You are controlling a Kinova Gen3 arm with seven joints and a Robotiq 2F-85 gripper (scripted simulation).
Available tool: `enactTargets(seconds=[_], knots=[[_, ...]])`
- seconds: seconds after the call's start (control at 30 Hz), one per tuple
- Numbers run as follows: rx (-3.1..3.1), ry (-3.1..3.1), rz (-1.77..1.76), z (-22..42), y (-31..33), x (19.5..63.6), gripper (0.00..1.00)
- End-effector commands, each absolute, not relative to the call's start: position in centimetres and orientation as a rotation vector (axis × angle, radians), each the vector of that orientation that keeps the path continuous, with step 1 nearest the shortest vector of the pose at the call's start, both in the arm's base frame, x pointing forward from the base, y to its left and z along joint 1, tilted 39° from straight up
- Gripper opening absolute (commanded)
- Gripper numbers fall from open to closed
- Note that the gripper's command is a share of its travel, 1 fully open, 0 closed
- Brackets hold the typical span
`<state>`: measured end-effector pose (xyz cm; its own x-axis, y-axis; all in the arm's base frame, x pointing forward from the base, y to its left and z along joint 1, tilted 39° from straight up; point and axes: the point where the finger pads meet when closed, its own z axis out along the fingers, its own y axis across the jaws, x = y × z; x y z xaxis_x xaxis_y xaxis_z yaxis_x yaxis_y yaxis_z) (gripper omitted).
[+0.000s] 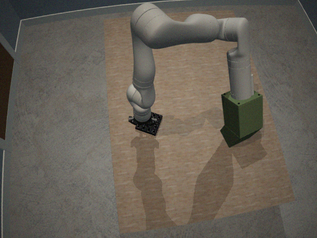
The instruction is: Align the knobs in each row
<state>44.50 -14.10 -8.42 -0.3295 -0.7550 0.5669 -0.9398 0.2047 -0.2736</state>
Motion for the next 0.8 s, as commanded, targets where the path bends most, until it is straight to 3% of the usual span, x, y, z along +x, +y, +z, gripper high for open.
enactTargets(seconds=[0.0,0.77], knots=[[1.597,-2.176,0.845,-8.38,-14.04,44.56,0.19],[1.597,-2.176,0.845,-8.73,-14.31,44.6,0.19]])
